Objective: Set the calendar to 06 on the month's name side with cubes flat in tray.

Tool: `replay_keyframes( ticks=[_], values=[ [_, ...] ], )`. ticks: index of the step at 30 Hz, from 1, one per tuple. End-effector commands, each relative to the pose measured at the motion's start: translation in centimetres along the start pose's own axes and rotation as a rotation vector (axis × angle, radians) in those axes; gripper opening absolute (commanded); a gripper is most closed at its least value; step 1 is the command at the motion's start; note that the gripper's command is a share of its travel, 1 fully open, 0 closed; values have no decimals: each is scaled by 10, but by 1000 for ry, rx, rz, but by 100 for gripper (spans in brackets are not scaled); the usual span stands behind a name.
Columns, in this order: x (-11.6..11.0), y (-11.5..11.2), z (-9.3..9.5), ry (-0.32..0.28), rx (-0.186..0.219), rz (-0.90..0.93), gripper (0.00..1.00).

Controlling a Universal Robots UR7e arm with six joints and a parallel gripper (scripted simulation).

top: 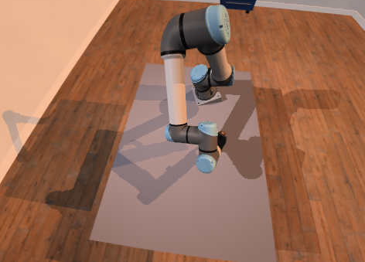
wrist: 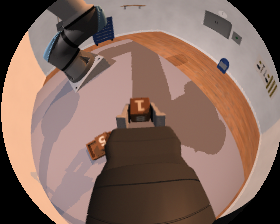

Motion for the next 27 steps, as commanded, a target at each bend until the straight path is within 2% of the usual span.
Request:
replay_keyframes(
  ticks=[1, 14, 27],
  values=[
    [0, 0, 0, -1, -1, 0, 60],
    [-1, 0, 1, -1, -1, 0, 60],
    [-11, 2, 11, -1, -1, 0, 60]
  ],
)
Point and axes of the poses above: the point where the finger pads meet when closed, its own z axis out along the fingers, its own y axis across the jaws, x = y × z, the point moved 5 cm from there along -z, back along the fingers, and after that the axes turned 9 degrees about z, right-handed, at the moved point
